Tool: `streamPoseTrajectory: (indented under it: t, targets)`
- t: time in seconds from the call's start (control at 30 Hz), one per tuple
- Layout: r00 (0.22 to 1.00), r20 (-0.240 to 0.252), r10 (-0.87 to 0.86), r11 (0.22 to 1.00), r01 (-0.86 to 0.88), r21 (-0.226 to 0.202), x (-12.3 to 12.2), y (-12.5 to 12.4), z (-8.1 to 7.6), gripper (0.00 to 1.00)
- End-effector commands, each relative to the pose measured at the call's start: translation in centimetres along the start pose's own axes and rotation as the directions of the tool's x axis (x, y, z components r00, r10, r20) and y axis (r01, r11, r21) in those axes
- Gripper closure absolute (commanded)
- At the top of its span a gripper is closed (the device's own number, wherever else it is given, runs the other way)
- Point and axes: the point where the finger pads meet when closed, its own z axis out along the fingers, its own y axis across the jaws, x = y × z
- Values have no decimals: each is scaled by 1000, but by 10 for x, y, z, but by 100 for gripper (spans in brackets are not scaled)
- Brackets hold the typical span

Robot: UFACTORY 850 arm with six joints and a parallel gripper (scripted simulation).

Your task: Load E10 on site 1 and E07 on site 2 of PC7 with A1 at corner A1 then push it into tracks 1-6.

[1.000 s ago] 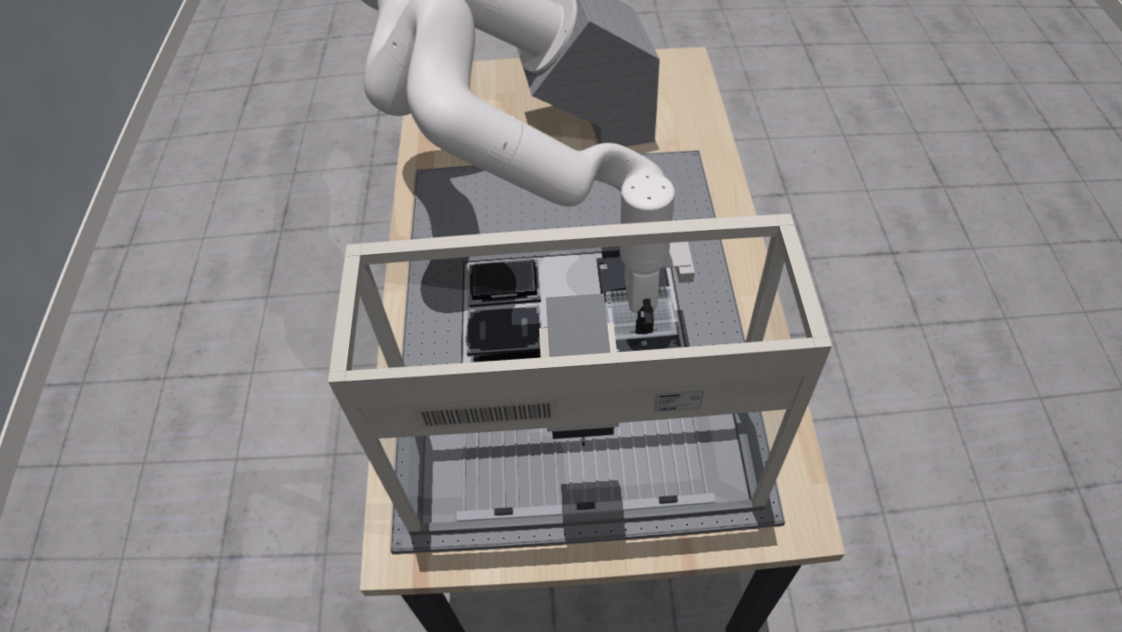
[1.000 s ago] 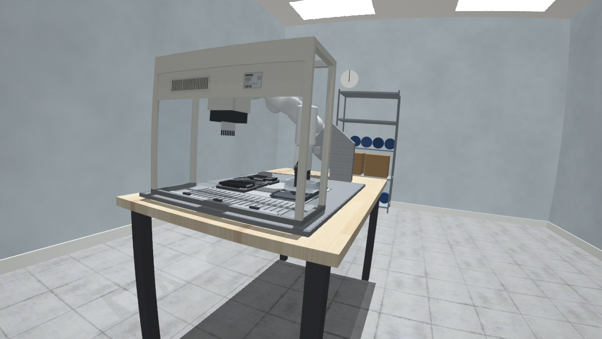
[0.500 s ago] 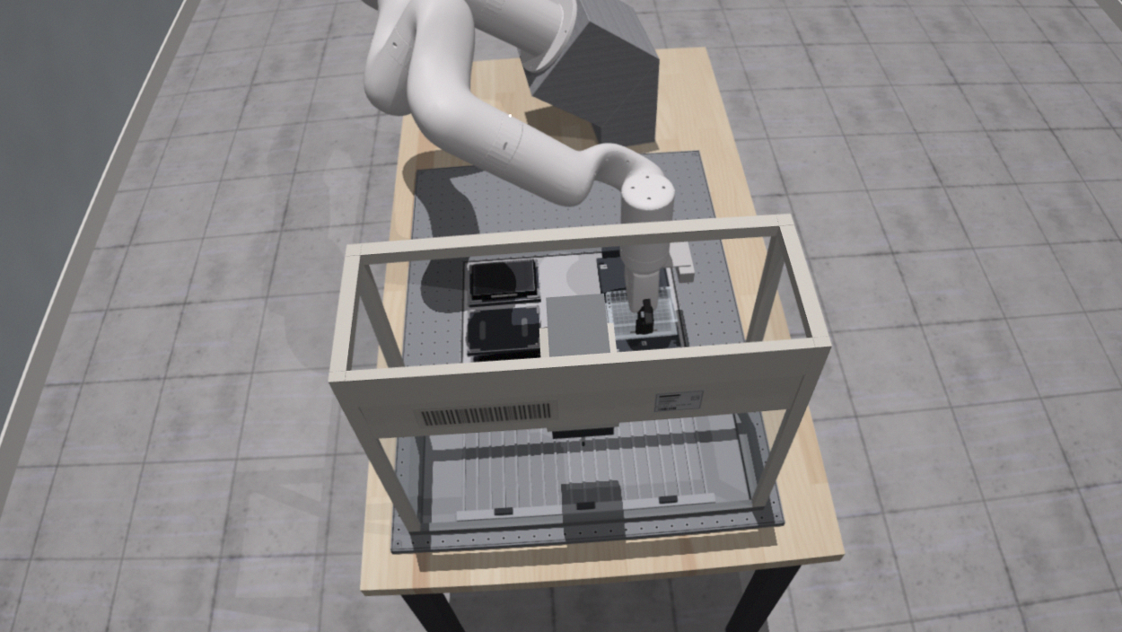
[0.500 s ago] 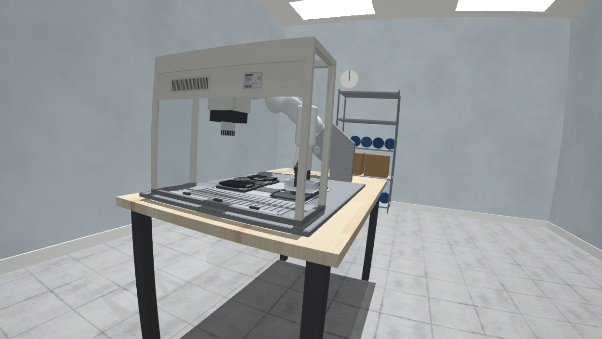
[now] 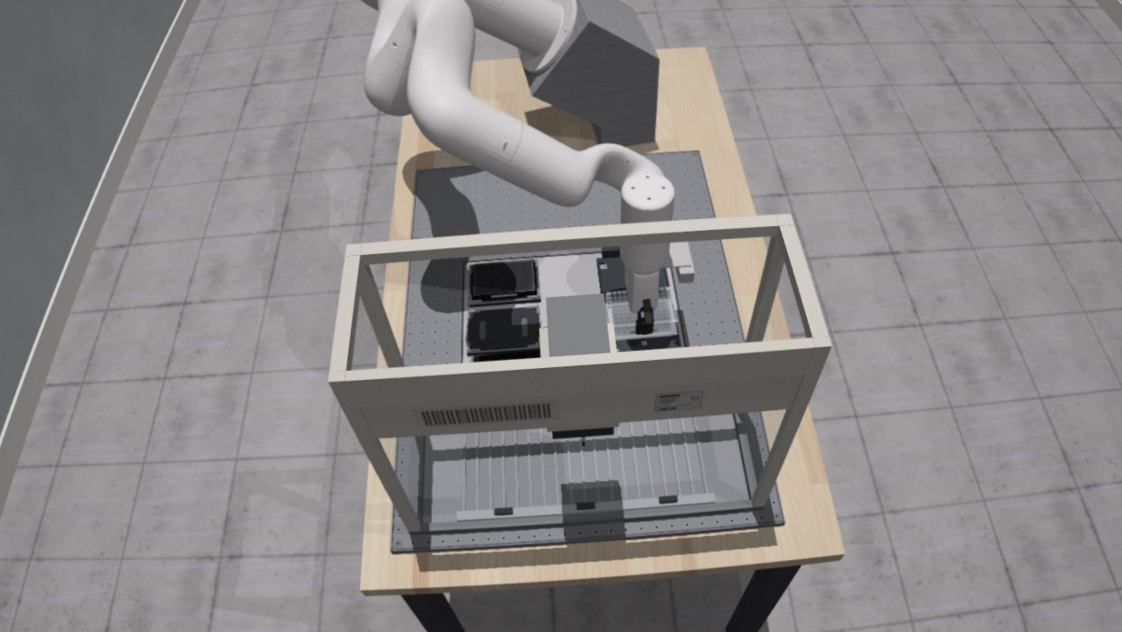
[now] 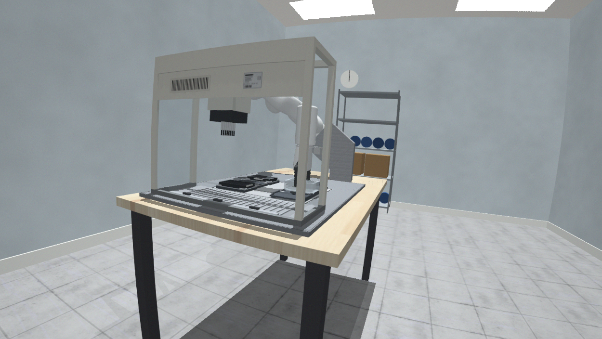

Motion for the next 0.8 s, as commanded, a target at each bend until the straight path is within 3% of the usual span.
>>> streamPoseTrajectory:
  t: [0.0,0.57,0.77]
  targets:
    - [1000,0,0,1000,0,-1,0,1,-1,0]
    - [1000,0,0,1000,0,-1,0,1,-1,0]
    - [1000,0,0,1000,0,-1,0,1,-11,0]
